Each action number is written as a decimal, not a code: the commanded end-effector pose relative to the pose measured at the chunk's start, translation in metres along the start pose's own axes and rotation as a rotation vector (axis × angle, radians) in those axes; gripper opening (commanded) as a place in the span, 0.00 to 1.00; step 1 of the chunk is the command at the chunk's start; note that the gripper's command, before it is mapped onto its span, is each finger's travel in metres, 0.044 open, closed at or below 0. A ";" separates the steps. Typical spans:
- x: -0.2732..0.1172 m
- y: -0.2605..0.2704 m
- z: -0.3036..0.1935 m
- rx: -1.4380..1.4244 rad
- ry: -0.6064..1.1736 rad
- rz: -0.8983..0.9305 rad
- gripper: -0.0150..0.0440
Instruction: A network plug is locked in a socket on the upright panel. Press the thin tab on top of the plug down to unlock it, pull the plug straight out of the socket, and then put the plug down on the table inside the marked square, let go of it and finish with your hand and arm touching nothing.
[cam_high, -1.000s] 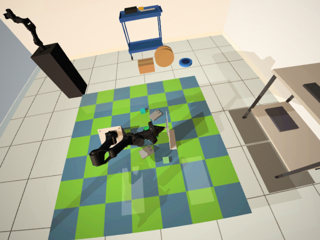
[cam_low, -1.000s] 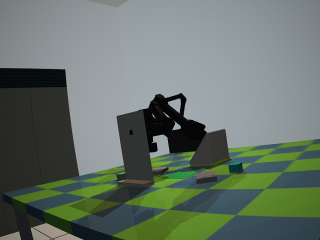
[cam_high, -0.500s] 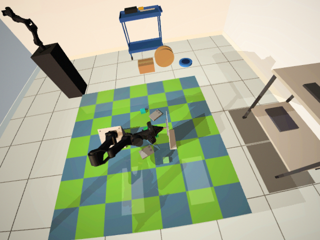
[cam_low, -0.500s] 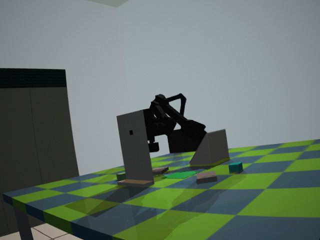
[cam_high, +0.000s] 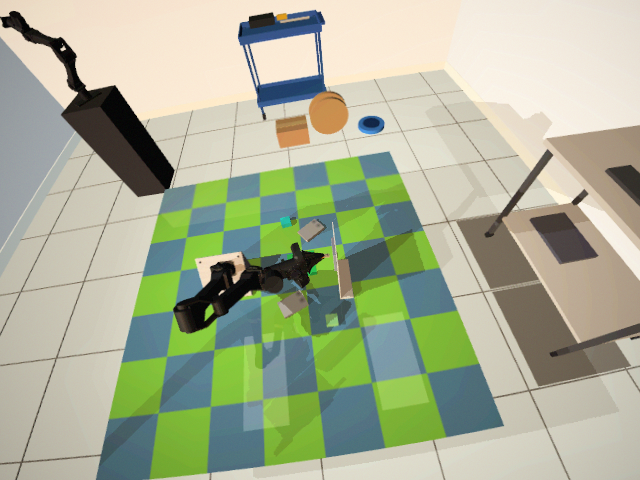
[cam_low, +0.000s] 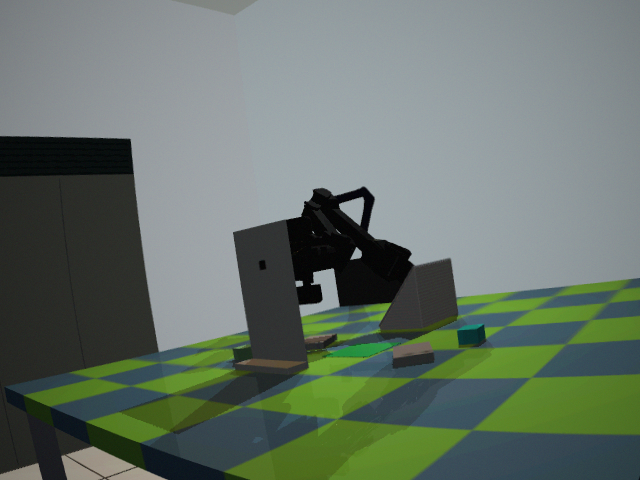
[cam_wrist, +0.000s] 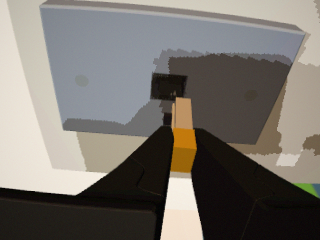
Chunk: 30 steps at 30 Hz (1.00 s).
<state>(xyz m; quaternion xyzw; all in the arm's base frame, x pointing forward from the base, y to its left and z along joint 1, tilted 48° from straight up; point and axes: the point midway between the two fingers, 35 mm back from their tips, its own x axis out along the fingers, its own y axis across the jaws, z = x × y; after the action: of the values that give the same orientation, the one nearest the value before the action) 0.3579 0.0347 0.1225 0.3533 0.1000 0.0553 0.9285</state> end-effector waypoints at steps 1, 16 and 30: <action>-0.004 0.001 0.000 0.006 -0.005 0.003 0.25; -0.012 0.001 -0.004 0.006 -0.005 0.003 0.25; -0.019 0.001 -0.008 0.006 -0.005 0.002 0.25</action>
<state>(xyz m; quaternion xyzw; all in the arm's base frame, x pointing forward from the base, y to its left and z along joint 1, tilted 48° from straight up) 0.3401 0.0371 0.1187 0.3534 0.1005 0.0551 0.9284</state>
